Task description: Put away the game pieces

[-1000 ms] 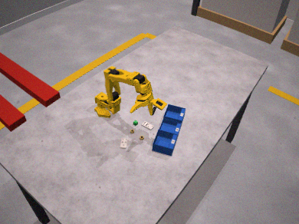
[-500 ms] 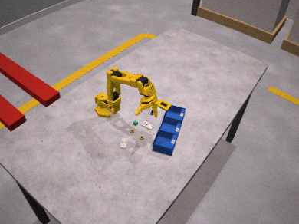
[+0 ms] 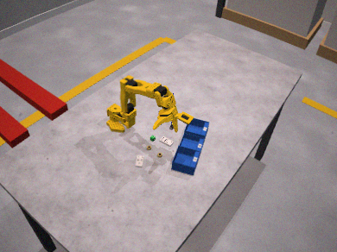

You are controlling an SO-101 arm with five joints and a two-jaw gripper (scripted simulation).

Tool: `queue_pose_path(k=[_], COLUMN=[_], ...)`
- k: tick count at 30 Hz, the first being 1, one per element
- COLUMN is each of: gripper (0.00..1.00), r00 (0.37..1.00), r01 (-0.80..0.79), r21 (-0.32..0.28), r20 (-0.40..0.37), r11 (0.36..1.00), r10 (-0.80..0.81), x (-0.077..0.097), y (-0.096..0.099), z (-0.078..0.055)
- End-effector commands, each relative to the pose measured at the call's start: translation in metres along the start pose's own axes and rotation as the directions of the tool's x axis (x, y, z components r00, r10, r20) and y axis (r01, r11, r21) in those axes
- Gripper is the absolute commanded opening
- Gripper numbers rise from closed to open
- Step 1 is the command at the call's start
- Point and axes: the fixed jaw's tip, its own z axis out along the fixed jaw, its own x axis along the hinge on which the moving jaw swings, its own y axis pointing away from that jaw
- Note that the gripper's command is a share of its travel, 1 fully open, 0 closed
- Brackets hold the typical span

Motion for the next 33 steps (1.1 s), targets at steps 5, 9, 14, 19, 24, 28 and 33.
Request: queue_pose_path(k=[5, 9, 14, 19, 24, 28, 33], gripper=[1.0, 1.0, 1.0, 1.0, 1.0, 1.0, 1.0], r00=[0.997, 0.997, 0.997, 0.996, 0.989, 0.977, 0.964], r01=[0.028, 0.028, 0.028, 0.034, 0.062, 0.098, 0.126], r21=[0.012, 0.012, 0.012, 0.014, 0.025, 0.042, 0.059], r20=[0.076, 0.076, 0.076, 0.086, 0.129, 0.186, 0.23], r11=[1.0, 1.0, 1.0, 0.999, 0.998, 0.994, 0.99], r10=[-0.029, -0.029, -0.029, -0.035, -0.065, -0.104, -0.136], x=[-0.013, -0.013, -0.013, -0.015, -0.029, -0.047, -0.06], y=[-0.001, -0.001, -0.001, -0.001, -0.002, -0.003, -0.004], z=[-0.008, -0.008, -0.008, -0.007, -0.001, 0.006, 0.012])
